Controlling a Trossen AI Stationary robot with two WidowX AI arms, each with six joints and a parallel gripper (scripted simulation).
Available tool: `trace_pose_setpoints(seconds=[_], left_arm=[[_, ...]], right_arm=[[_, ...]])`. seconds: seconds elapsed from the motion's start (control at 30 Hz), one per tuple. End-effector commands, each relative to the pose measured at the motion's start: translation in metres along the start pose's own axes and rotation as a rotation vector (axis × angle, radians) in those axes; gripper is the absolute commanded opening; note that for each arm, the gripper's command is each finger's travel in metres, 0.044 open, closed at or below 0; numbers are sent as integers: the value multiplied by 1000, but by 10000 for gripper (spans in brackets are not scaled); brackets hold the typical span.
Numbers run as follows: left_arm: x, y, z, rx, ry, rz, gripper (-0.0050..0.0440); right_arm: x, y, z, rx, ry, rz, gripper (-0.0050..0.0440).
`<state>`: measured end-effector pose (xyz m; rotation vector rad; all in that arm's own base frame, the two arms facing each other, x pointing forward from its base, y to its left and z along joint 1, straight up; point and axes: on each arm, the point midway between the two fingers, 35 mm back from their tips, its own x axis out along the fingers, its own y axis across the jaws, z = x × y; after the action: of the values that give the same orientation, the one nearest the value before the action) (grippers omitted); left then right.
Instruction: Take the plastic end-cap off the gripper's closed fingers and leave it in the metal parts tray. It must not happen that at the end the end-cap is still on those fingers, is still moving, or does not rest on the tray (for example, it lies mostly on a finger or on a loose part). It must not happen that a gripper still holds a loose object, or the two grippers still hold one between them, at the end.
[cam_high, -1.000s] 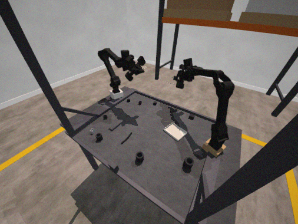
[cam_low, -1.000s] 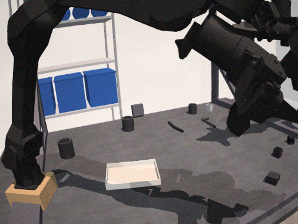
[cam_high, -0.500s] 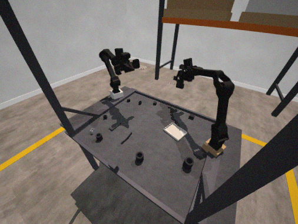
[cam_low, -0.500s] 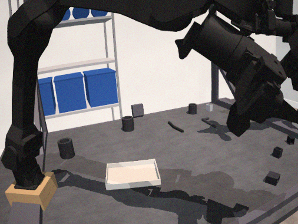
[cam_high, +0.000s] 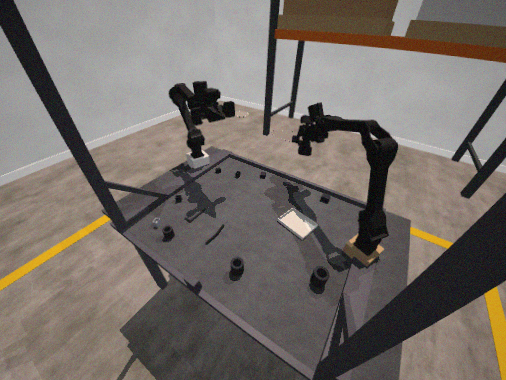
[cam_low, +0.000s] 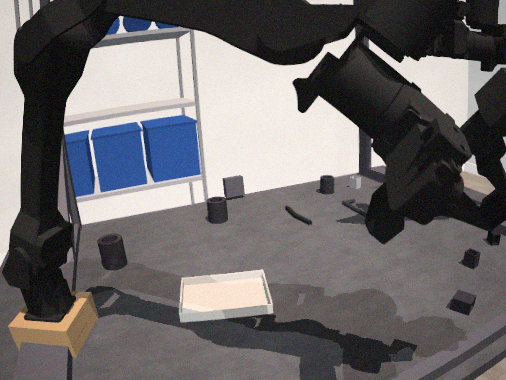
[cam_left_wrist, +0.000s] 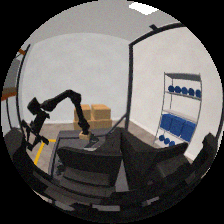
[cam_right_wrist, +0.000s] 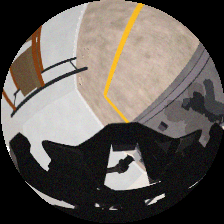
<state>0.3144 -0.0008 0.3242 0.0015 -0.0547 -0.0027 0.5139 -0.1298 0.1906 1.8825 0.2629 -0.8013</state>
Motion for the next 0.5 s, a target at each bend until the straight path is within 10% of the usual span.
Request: trace_pose_setpoints(seconds=[0.0,0.47], left_arm=[[-1,-1,6,-2,-14,-5,0],[-1,-1,6,-2,-14,-5,0]], right_arm=[[-13,-17,-19,-70,44,-48,0],[-24,-89,-41,-226,105,-252,0]])
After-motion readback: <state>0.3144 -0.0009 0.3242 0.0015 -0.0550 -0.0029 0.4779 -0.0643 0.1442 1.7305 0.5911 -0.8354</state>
